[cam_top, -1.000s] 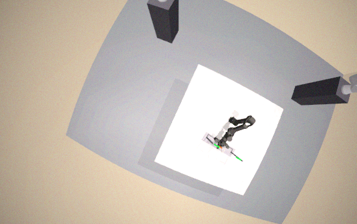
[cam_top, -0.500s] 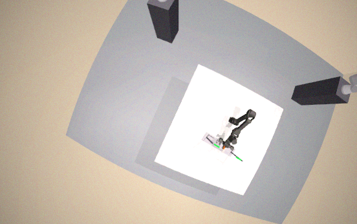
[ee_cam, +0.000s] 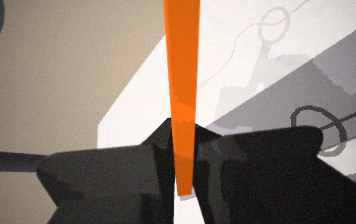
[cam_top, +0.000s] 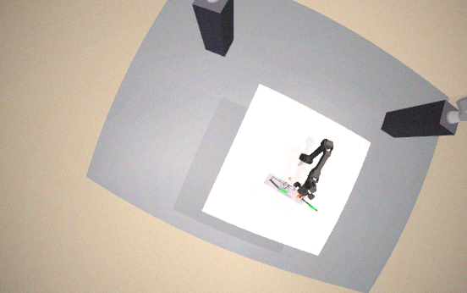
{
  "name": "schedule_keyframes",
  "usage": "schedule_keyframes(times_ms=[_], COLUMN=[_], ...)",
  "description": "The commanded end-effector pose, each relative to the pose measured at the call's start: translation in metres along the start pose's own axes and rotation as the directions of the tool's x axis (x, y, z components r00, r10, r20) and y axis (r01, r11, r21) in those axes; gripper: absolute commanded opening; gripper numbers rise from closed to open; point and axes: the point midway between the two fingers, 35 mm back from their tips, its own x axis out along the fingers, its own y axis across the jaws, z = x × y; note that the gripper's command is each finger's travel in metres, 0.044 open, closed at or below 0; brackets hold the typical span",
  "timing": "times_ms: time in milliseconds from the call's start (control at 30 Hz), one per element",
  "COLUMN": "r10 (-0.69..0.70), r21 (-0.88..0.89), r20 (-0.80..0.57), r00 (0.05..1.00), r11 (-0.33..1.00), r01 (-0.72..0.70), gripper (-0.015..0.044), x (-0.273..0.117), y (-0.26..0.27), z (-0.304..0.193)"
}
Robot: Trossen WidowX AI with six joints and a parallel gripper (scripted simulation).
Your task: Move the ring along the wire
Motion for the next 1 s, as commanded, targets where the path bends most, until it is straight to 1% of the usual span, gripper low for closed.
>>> schedule_keyframes(times_ms=[0, 100, 300, 500, 733, 967], r10=[0.041, 0.067, 0.108, 0.124, 0.118, 0.077], r21=[0.065, 0.113, 0.19, 0.223, 0.22, 0.161], r20=[-0.043, -0.061, -0.055, -0.05, -0.049, -0.054], r00=[0.998, 0.996, 0.993, 0.991, 0.992, 0.996], r11=[0.997, 0.992, 0.977, 0.969, 0.97, 0.985], r01=[-0.038, -0.06, -0.096, -0.11, -0.105, -0.068], gripper=[-0.015, -0.015, -0.015, -0.015, -0.015, -0.015], x=[-0.008, -0.012, -0.014, -0.015, -0.016, -0.017], y=[0.015, 0.025, 0.041, 0.052, 0.058, 0.056], z=[0.001, 0.002, 0.005, 0.008, 0.01, 0.01])
